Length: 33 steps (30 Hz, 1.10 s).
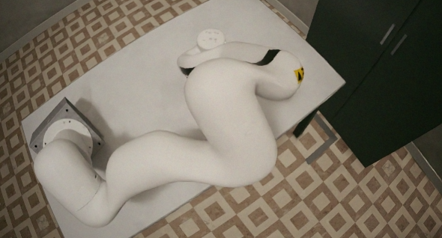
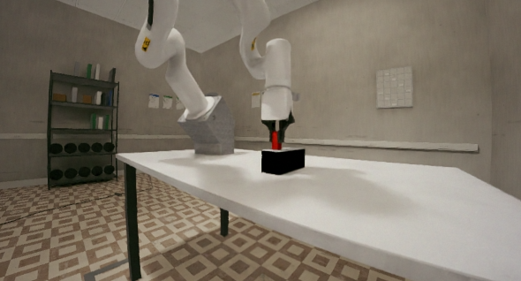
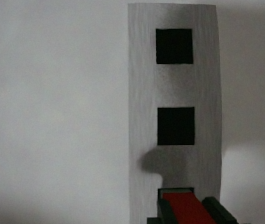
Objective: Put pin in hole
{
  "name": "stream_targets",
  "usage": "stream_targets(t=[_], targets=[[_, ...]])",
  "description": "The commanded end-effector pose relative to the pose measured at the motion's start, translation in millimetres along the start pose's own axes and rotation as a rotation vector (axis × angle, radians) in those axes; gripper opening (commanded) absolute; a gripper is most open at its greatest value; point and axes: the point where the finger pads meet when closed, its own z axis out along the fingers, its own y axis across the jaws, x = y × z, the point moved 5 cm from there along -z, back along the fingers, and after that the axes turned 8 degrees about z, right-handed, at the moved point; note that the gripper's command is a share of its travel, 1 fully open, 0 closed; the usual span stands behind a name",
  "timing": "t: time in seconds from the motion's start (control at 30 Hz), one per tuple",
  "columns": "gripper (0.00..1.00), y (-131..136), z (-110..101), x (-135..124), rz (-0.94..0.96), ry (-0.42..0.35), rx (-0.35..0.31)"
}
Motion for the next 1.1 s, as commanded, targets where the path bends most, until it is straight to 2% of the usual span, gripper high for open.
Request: stream_targets(t=[0.0, 1.07], targets=[[0.0, 0.6, -0.6, 0.1, 0.0, 0.0, -0.001], [0.0, -0.7, 3.1, 1.2, 0.001, 0.001, -0.002]])
